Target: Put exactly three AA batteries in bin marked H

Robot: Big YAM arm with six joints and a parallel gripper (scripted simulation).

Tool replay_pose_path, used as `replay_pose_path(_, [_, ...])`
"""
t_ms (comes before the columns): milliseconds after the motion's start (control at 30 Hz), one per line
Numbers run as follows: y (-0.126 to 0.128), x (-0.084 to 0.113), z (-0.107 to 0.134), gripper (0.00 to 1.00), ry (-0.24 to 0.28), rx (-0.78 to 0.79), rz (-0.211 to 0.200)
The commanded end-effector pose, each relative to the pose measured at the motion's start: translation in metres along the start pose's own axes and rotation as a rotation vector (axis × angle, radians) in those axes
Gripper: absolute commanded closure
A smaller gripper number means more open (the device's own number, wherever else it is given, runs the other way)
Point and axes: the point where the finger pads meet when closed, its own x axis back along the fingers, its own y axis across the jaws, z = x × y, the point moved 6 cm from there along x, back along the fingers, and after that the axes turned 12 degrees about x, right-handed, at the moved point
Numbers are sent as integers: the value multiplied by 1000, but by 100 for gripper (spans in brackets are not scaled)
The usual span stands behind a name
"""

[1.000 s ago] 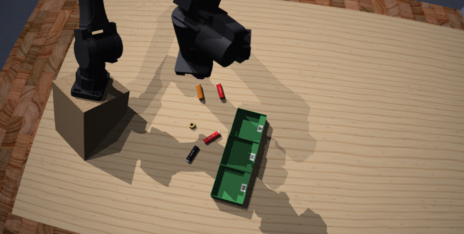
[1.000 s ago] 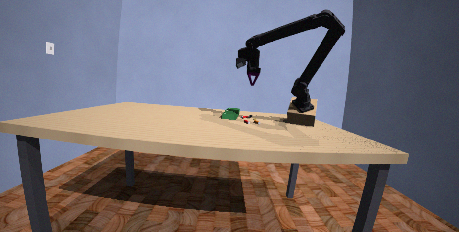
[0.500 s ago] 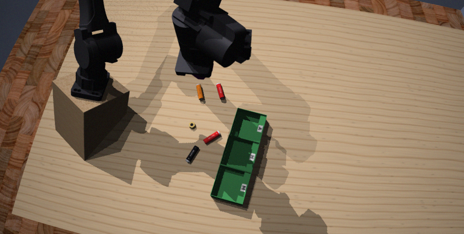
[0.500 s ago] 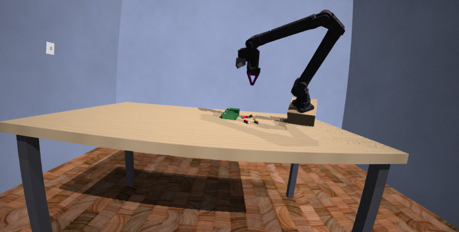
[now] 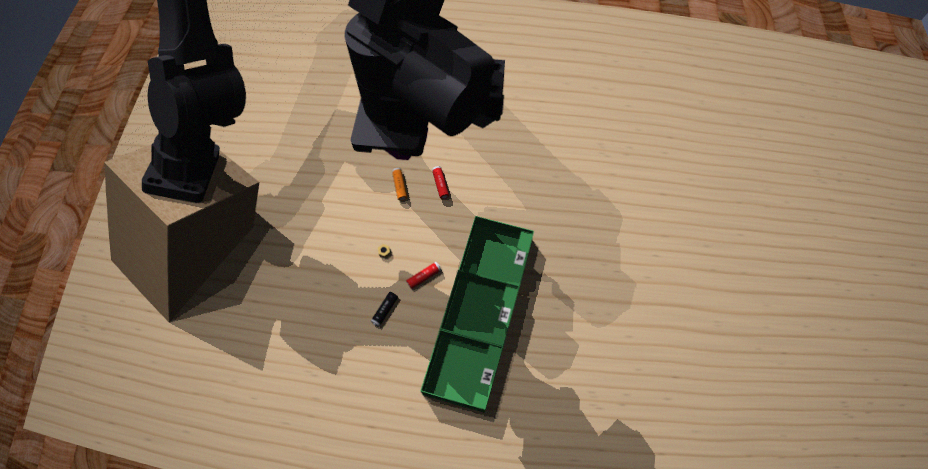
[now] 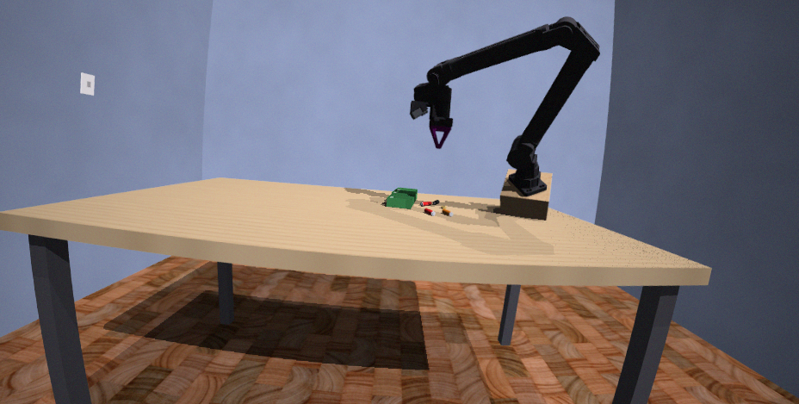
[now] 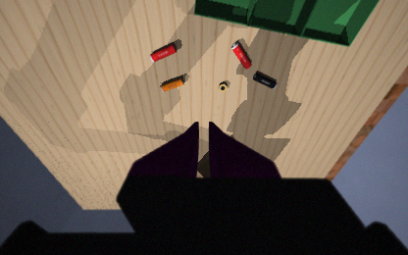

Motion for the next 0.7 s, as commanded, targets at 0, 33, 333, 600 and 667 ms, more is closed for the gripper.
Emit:
replay_pose_path(0, [-18, 11, -16, 91, -40, -48, 37])
replay_pose_path(33, [-25, 7, -18, 91, -42, -97, 37])
replay_pose_path(333, [-76, -24, -30, 91, -43, -164, 39])
replay_pose_path(600, [-133, -63, -39, 91, -42, -155, 38])
replay_pose_path(667, [-145, -74, -43, 91, -38, -142, 35])
